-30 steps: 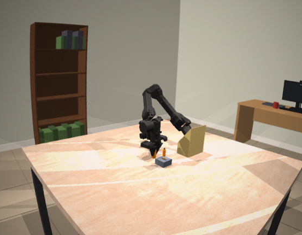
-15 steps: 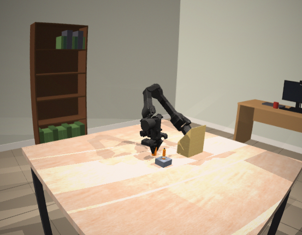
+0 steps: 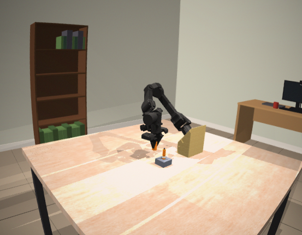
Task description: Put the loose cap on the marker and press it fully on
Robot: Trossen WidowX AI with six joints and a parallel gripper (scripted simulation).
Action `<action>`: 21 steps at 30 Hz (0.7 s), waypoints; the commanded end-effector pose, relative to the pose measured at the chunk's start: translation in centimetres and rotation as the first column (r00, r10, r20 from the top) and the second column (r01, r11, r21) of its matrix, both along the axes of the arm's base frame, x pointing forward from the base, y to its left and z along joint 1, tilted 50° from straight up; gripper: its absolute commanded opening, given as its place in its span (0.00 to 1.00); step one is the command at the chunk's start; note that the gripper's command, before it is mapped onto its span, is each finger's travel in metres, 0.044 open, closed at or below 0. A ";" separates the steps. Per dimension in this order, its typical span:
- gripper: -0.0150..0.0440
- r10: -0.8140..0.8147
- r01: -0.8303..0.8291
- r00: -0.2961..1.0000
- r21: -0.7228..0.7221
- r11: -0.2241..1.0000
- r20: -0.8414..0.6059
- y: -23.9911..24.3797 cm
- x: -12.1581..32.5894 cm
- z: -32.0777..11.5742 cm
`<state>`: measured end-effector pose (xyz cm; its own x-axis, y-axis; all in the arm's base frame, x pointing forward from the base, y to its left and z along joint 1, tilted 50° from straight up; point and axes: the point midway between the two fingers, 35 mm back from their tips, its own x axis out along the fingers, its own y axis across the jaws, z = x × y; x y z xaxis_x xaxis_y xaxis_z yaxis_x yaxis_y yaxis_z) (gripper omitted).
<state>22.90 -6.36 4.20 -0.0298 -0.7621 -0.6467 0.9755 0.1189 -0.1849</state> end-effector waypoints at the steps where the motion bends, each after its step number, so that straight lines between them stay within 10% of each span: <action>1: 0.25 -0.005 0.005 1.000 0.005 1.000 0.011 0.7 0.1 0.7; 21: 0.25 0.003 -0.003 1.000 0.020 1.000 0.013 5.9 1.9 -0.8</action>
